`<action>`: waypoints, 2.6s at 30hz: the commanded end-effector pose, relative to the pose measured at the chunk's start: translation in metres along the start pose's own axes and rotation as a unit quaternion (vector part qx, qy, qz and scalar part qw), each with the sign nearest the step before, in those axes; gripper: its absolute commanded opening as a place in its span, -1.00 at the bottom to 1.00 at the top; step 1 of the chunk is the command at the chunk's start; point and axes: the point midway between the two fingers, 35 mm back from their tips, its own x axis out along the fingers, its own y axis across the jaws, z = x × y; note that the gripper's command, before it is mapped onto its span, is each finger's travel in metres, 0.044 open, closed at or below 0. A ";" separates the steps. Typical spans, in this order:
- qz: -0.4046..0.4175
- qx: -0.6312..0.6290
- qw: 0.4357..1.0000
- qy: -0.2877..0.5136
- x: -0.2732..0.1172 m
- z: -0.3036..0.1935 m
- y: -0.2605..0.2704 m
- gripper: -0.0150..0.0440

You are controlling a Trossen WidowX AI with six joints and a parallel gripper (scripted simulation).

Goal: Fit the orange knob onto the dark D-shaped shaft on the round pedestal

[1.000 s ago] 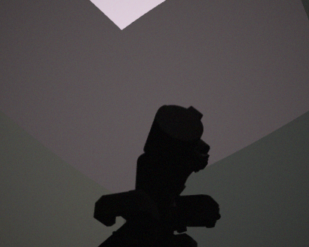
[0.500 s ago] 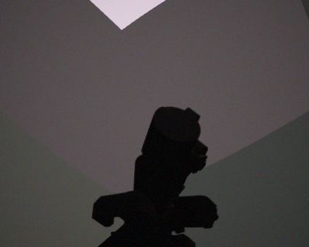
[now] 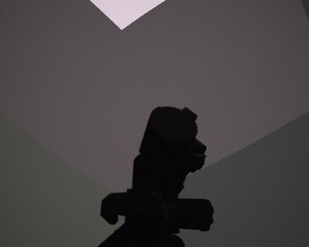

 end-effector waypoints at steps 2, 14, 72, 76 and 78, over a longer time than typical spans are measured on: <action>-0.002 -0.016 1.000 -0.001 -0.001 0.002 -0.001 -0.49; -0.002 -0.016 1.000 -0.001 -0.003 0.006 -0.003 -0.49; -0.002 -0.121 0.993 -0.001 -0.003 0.007 -0.003 -0.49; -0.002 -0.121 0.993 -0.001 -0.002 0.006 -0.003 -0.49; -0.002 -0.121 0.993 -0.001 -0.002 0.006 -0.003 -0.49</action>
